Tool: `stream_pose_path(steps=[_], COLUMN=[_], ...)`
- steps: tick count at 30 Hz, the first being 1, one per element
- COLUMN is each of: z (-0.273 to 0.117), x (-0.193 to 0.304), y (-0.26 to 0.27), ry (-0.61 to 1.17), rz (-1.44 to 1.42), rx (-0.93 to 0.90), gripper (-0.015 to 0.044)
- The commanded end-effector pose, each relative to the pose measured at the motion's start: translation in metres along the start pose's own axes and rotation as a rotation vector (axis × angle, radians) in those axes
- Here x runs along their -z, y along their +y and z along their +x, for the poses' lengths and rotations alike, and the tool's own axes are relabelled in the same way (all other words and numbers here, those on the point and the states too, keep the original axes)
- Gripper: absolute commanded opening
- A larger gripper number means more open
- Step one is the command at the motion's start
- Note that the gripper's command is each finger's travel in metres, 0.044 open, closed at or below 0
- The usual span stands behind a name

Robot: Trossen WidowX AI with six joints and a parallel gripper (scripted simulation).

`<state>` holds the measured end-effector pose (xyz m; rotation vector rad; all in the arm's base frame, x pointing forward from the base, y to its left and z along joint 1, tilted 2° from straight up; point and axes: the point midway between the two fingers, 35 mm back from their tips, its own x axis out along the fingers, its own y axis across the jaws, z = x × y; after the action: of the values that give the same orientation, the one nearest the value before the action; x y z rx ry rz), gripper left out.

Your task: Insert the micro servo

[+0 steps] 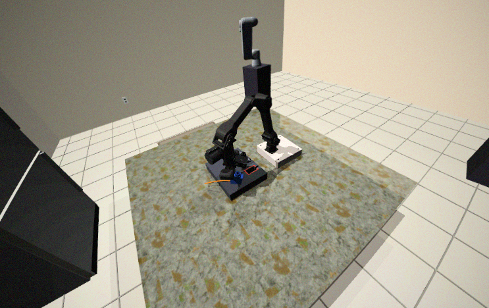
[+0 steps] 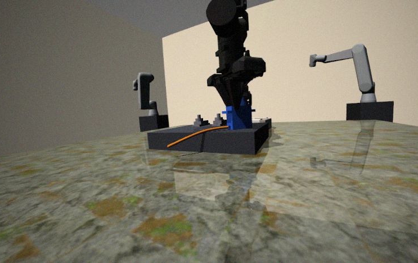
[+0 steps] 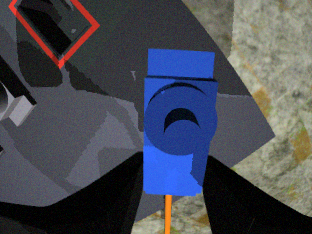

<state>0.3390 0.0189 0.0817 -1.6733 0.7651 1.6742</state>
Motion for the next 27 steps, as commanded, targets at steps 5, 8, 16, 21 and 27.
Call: stream_pose_path(steps=[5,8,16,21,27], z=[-0.02,-0.029,-0.029,-0.029,-0.029], x=[-0.001,-0.003,-0.006,-0.015,-0.02], y=[0.001,0.004,0.006,0.016,0.024], ry=[-0.003,-0.003,-0.003,-0.004,-0.004], rz=[-0.002,-0.002,-0.002,-0.002,-0.002], rx=[0.001,0.0,0.0,-0.001,-0.001], gripper=[0.0,0.0,0.0,0.0,0.0])
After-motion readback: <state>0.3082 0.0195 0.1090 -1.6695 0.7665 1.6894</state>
